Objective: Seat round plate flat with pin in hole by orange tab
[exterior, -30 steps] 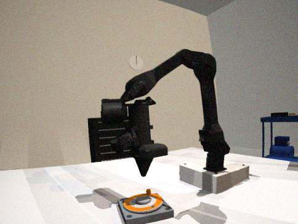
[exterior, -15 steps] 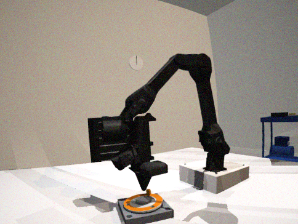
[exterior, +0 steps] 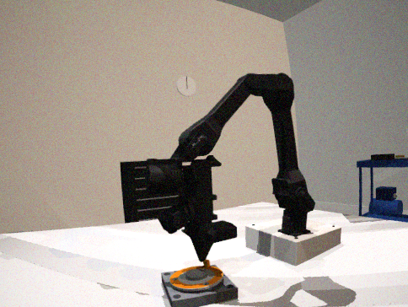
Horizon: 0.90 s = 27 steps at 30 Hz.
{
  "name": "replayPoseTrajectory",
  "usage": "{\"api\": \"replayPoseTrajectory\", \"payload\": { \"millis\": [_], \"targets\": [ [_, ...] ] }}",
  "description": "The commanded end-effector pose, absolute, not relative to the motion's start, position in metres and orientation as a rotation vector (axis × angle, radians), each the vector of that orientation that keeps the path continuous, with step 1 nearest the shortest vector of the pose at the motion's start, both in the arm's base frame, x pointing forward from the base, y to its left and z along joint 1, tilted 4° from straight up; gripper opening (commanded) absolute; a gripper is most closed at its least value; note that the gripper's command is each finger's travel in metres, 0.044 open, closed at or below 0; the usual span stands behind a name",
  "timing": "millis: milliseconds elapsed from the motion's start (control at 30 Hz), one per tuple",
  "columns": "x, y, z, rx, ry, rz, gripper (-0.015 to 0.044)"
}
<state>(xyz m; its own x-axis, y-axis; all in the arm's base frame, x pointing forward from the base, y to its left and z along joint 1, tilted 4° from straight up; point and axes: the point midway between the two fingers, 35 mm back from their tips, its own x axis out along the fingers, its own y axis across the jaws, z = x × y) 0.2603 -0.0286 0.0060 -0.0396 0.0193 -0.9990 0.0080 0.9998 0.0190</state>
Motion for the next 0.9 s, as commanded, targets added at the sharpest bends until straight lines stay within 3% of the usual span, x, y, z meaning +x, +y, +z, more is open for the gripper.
{"api": "replayPoseTrajectory", "payload": {
  "millis": [0, 867],
  "targets": [
    [0.255, -0.023, 0.005, 0.023, 1.614, 0.011, 0.0000],
    [0.244, 0.001, 0.008, 0.025, 1.615, 0.013, 0.0000]
  ]
}}
